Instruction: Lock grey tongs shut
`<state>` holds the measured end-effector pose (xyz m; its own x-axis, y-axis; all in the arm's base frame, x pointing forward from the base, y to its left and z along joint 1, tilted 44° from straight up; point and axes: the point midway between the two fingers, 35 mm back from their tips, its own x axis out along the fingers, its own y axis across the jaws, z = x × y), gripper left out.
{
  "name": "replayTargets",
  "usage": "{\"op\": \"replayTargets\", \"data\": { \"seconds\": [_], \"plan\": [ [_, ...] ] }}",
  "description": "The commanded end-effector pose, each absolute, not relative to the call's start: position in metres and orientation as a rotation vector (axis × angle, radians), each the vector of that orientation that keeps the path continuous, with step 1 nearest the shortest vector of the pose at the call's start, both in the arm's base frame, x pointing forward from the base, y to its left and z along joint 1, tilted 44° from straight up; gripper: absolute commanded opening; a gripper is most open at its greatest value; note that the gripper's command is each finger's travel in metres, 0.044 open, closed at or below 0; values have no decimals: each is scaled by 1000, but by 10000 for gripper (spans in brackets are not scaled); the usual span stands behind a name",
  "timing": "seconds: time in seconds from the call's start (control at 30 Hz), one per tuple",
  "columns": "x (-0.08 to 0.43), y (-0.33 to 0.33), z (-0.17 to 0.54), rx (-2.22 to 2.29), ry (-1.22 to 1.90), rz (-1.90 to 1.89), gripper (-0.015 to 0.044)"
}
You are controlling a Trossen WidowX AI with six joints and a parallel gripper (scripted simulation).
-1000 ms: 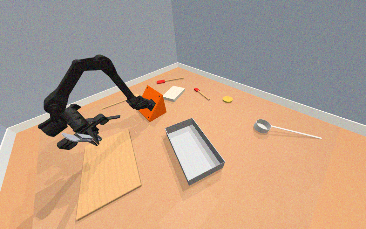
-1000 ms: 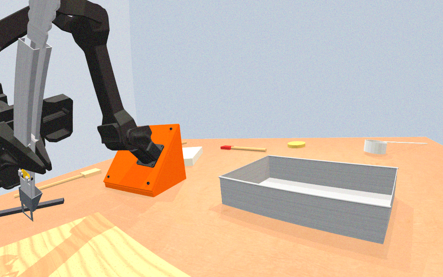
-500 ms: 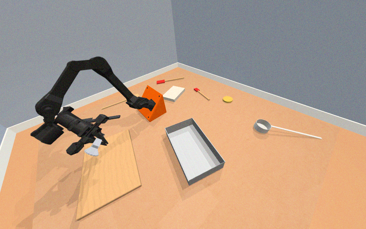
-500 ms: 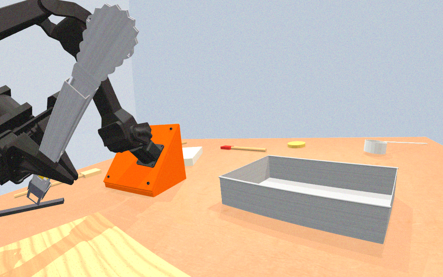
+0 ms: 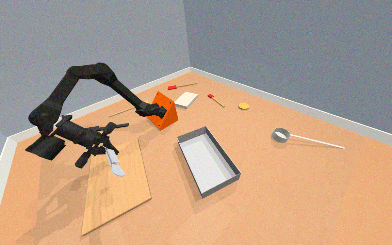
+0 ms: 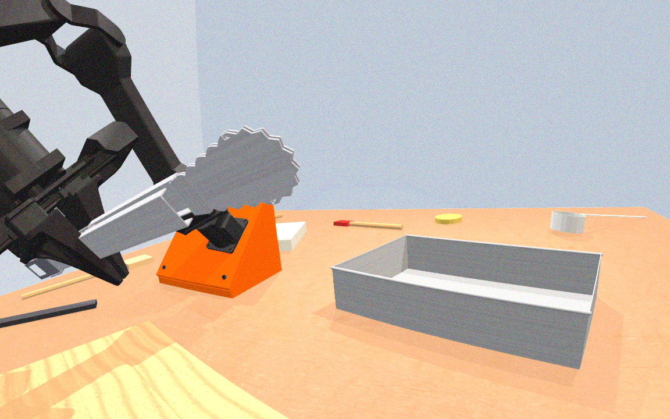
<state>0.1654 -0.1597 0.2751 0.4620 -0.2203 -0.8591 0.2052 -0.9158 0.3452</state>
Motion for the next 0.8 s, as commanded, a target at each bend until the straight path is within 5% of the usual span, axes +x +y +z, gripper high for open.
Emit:
{"op": "replayTargets", "data": {
  "seconds": [0.0,0.77],
  "plan": [
    [165,-159,281,2267,-64,-1505,-150],
    [168,-165,314,1894,-497,-1729,-150]
  ]
}}
